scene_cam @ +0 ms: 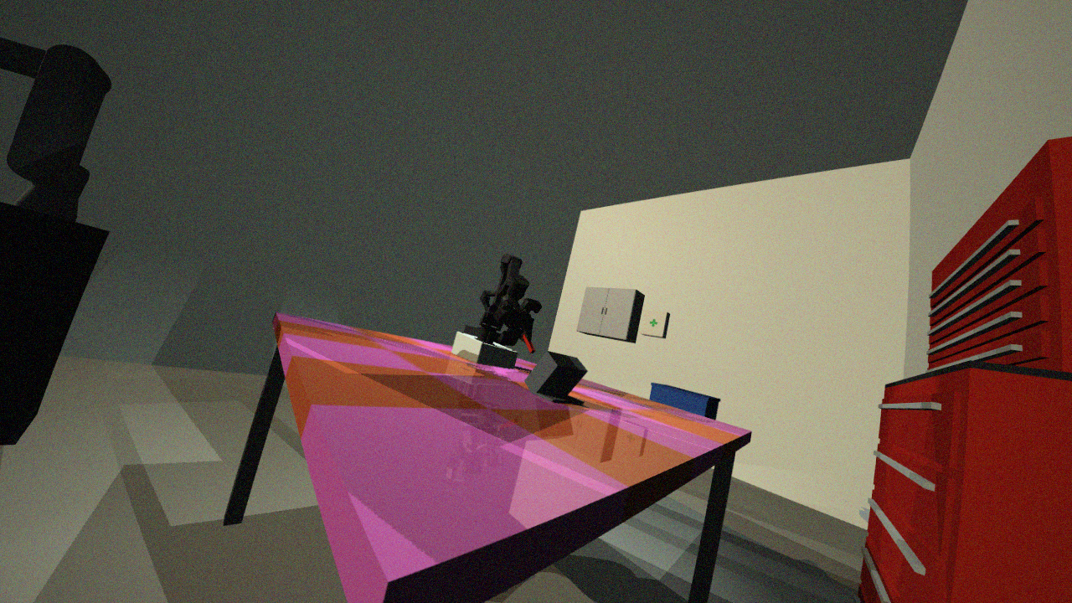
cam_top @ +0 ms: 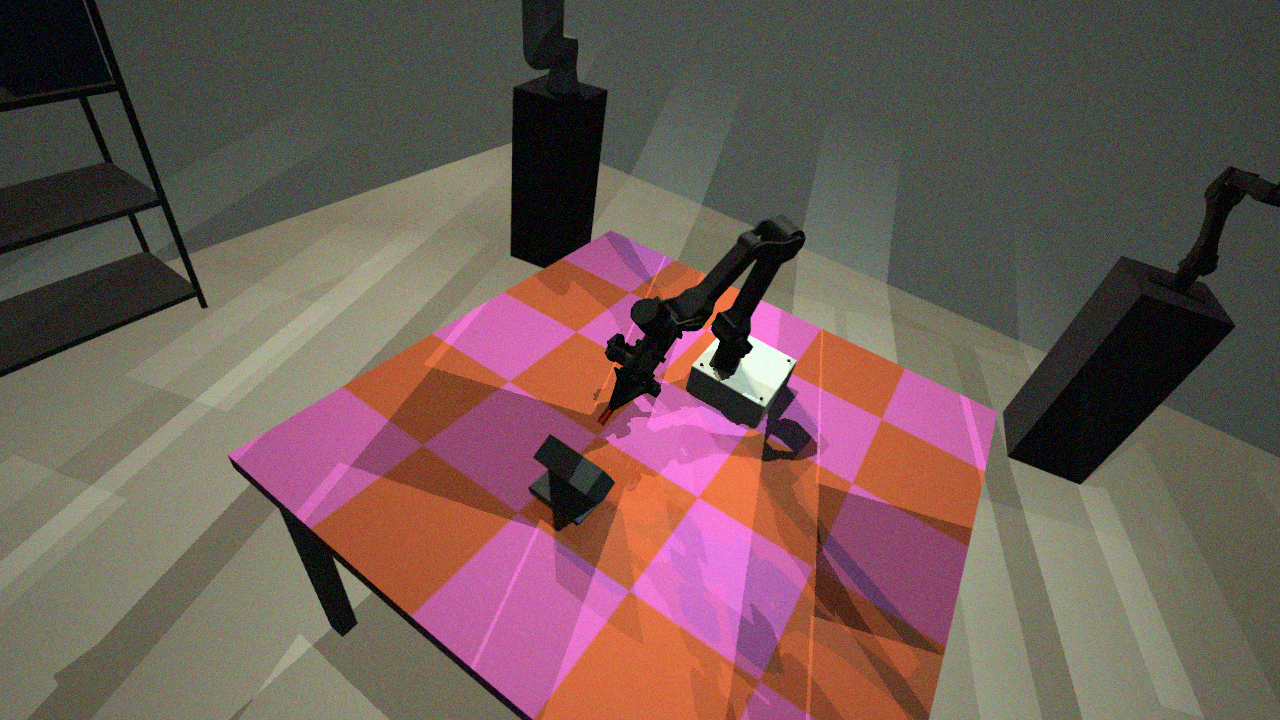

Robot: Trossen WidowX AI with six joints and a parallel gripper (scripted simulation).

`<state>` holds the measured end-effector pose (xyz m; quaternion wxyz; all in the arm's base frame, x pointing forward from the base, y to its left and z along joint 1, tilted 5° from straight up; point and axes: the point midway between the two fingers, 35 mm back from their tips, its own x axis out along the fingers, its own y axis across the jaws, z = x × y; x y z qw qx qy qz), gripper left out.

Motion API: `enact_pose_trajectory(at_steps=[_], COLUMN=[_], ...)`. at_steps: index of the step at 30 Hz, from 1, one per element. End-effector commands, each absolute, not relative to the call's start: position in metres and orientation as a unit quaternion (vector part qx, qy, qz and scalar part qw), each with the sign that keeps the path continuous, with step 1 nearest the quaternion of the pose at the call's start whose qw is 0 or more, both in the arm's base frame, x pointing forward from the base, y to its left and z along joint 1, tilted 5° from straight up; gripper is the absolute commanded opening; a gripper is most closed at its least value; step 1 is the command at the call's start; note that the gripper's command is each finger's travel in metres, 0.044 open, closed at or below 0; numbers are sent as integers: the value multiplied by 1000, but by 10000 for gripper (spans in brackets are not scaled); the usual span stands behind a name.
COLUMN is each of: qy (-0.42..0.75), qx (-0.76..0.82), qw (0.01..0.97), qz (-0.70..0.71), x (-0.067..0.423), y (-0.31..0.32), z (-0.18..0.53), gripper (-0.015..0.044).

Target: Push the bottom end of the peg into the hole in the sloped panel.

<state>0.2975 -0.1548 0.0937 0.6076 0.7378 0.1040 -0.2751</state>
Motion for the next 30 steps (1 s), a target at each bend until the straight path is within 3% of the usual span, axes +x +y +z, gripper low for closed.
enact_pose_trajectory(at_steps=[1,30], qy=[107,96], qx=[736,724], qw=[610,639], qz=[-272,-243], x=[299,326], y=[-153,-151], z=[91,84], gripper=[0,0])
